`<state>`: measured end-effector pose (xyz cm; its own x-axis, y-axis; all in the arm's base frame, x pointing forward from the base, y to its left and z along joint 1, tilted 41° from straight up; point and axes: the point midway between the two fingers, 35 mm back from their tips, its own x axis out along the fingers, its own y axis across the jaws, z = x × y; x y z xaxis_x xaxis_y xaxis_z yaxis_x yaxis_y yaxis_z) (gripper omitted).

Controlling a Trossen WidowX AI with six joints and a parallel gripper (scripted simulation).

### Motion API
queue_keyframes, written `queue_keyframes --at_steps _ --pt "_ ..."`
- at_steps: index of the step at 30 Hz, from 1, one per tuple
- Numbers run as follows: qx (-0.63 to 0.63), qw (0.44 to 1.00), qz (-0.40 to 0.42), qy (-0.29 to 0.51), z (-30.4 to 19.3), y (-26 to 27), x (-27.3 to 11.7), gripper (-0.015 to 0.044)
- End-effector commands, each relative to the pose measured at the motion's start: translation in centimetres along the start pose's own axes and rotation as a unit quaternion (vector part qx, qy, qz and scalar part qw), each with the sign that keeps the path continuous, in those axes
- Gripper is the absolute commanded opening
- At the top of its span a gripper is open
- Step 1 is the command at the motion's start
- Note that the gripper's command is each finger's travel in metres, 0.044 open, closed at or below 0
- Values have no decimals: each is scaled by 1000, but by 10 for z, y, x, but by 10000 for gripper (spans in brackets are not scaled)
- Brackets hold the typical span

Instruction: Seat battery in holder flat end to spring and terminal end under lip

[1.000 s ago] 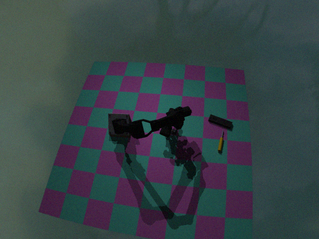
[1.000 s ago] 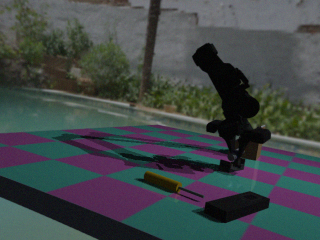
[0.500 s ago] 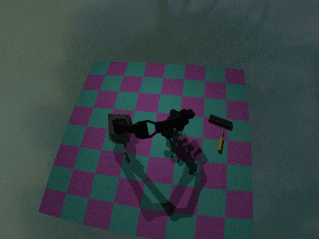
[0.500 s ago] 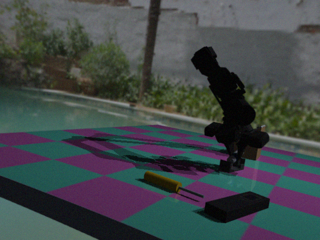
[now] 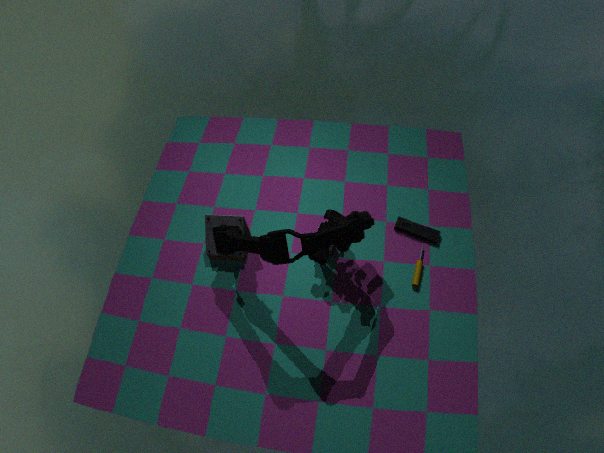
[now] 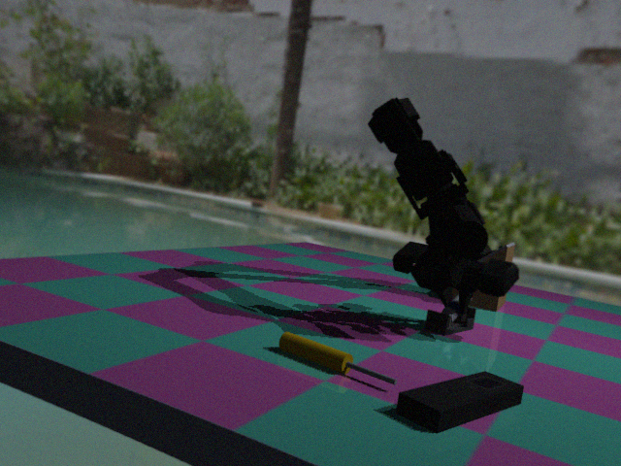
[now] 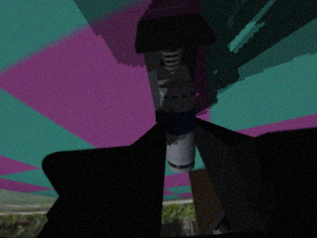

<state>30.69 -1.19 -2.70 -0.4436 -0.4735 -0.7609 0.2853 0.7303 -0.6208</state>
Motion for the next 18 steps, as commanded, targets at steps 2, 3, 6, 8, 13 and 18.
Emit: queue_keyframes --at_steps 2,3,6,8,13,18 --pt "-2 1000 1 12 1 1 1 79" --pt "-2 1000 1 11 2 1 1 79" --pt "-2 1000 0 11 3 1 0 79" --pt "-2 1000 0 11 5 1 0 79" --pt "-2 1000 -1 11 8 1 -1 79" --pt "-2 1000 -1 11 11 1 -2 79"
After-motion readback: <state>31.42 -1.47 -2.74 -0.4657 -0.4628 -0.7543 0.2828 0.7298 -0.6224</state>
